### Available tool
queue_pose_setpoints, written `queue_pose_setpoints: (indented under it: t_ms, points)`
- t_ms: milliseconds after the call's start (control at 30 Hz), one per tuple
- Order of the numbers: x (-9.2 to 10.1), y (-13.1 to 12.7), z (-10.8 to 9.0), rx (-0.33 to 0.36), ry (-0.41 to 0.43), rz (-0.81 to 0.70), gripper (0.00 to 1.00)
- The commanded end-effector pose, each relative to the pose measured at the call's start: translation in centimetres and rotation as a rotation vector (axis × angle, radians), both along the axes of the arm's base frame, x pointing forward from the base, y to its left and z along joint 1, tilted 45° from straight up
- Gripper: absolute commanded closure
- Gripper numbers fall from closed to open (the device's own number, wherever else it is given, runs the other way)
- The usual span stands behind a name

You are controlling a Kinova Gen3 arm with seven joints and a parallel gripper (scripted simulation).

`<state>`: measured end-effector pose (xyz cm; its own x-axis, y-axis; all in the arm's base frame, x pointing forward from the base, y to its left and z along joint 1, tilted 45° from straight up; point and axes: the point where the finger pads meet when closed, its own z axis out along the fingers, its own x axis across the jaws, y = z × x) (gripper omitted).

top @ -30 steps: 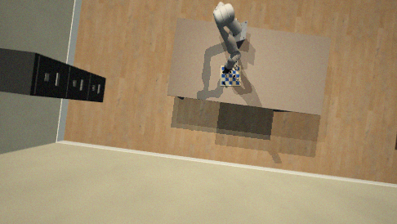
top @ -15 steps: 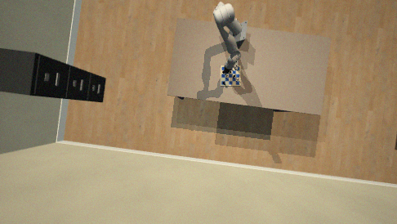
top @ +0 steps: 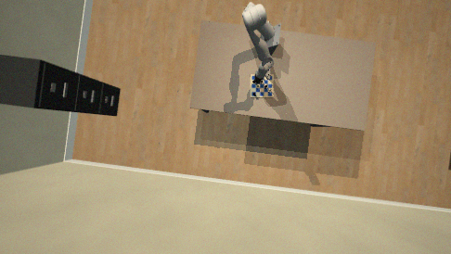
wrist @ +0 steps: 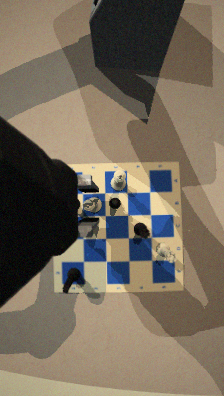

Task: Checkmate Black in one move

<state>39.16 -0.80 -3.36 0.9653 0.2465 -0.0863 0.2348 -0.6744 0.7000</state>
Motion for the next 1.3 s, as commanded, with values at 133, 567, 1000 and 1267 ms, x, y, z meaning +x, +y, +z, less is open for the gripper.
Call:
queue_pose_setpoints:
  t_ms: [133, 567, 1000, 1267]
  points:
    - [0.0, 0.5, 0.4, 0.001, -0.001, 0.001, 0.21]
    - [-0.6, 4.0, 4.0, 0.001, -0.001, 0.001, 0.21]
    - [-1.0, 6.3, 6.4, 0.001, -0.001, 0.001, 0.21]
    - [-1.0, 6.3, 6.4, 0.001, -0.001, 0.001, 0.0]
